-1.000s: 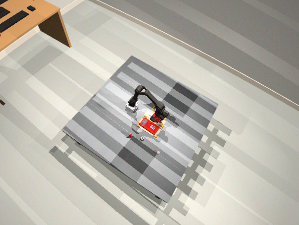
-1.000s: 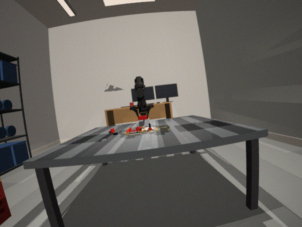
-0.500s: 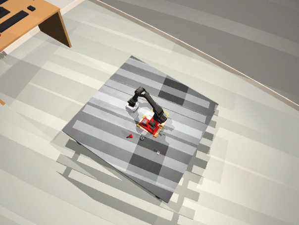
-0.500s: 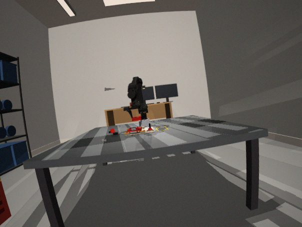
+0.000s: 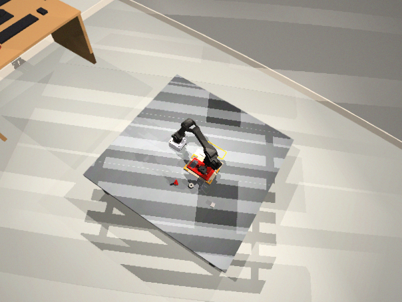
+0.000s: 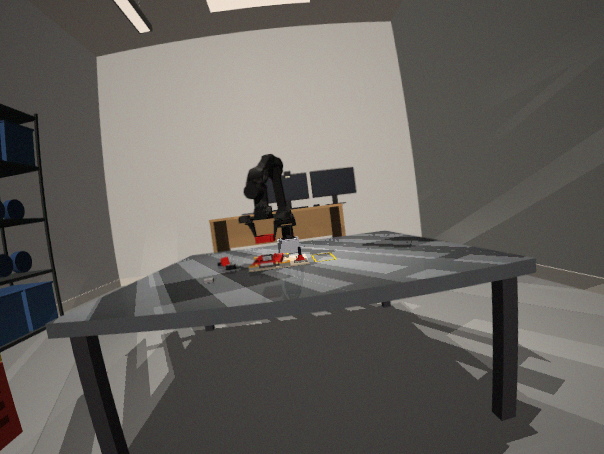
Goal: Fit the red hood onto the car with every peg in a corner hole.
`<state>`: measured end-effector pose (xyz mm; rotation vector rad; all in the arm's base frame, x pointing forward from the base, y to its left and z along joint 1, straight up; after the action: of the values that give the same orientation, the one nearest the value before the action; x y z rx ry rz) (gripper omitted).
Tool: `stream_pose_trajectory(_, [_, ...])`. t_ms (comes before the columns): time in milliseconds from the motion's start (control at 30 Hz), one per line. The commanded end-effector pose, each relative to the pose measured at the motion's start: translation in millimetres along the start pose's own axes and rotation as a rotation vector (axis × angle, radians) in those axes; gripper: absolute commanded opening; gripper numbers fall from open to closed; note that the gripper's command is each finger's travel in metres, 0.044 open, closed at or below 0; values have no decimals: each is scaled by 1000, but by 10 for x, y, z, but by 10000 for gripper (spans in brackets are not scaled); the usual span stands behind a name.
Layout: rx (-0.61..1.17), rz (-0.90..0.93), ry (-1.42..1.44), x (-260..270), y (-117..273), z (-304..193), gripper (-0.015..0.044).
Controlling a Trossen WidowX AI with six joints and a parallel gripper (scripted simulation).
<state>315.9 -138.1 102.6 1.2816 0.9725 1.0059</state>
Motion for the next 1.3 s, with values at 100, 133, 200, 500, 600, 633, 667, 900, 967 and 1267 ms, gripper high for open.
stream_pose_trajectory(100, [7, 6, 6, -2, -259, -5, 0])
stream_pose_trajectory(133, [7, 6, 6, -5, -321, -5, 0])
stream_pose_trajectory(200, [7, 6, 6, -11, -439, -4, 0])
stream_pose_trajectory(500, [7, 6, 6, -14, -482, 9, 0])
stream_pose_trajectory(600, [7, 6, 6, -14, -482, 9, 0])
stream_pose_trajectory(633, [7, 6, 6, -14, -482, 9, 0])
stream_pose_trajectory(667, [7, 6, 6, -14, -482, 10, 0])
stream_pose_trajectory(900, [7, 6, 6, -14, -482, 10, 0])
stream_pose_trajectory(967, [7, 6, 6, -14, -482, 10, 0])
stream_pose_trajectory(1267, [7, 6, 6, -14, -482, 10, 0])
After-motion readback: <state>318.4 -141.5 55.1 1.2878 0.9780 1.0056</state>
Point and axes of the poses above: the point midway between the two fingers, 35 mm back from their tips, its own y axis back along the fingers, its own x axis across the jaws, z = x × y, the point moved 2 cm from there along y, back along the fingers, and after that the axes turned 5 degrees about -y, right-handed, at the moved point
